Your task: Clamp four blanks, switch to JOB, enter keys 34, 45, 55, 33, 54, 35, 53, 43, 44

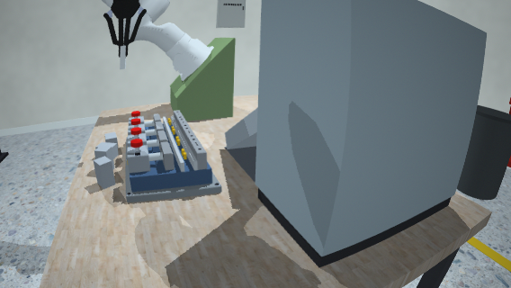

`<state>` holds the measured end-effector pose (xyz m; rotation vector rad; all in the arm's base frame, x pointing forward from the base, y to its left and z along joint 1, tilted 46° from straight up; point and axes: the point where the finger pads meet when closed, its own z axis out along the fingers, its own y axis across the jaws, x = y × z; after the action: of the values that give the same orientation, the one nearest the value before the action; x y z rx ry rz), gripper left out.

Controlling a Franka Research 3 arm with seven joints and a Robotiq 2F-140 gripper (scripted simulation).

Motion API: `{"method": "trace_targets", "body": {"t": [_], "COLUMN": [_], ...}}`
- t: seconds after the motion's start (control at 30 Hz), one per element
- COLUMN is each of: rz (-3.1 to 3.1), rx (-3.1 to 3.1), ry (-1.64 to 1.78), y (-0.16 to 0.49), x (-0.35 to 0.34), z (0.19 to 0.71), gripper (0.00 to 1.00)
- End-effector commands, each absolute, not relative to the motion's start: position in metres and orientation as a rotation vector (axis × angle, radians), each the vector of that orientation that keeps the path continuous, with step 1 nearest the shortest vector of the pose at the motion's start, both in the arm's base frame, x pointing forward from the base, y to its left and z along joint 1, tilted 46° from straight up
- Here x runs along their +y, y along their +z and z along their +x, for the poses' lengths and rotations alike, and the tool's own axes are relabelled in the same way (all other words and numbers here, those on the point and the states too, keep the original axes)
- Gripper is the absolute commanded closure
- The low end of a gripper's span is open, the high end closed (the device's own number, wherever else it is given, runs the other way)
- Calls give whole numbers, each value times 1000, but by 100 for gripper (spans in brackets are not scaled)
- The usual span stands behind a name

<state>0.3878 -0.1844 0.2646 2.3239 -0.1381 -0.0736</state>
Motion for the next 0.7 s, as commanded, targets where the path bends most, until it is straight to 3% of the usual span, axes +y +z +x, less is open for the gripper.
{"method": "trace_targets", "body": {"t": [0.0, 0.23, 0.27, 0.67], "rz": [2336, 2339, 2339, 2339], "rx": [88, 111, 111, 111], "ry": [-140, -146, -146, -146], "y": [289, 292, 292, 292], "x": [-222, -235, -235, -235], "z": [334, 312, 312, 312], "gripper": [100, 100, 60, 60]}}
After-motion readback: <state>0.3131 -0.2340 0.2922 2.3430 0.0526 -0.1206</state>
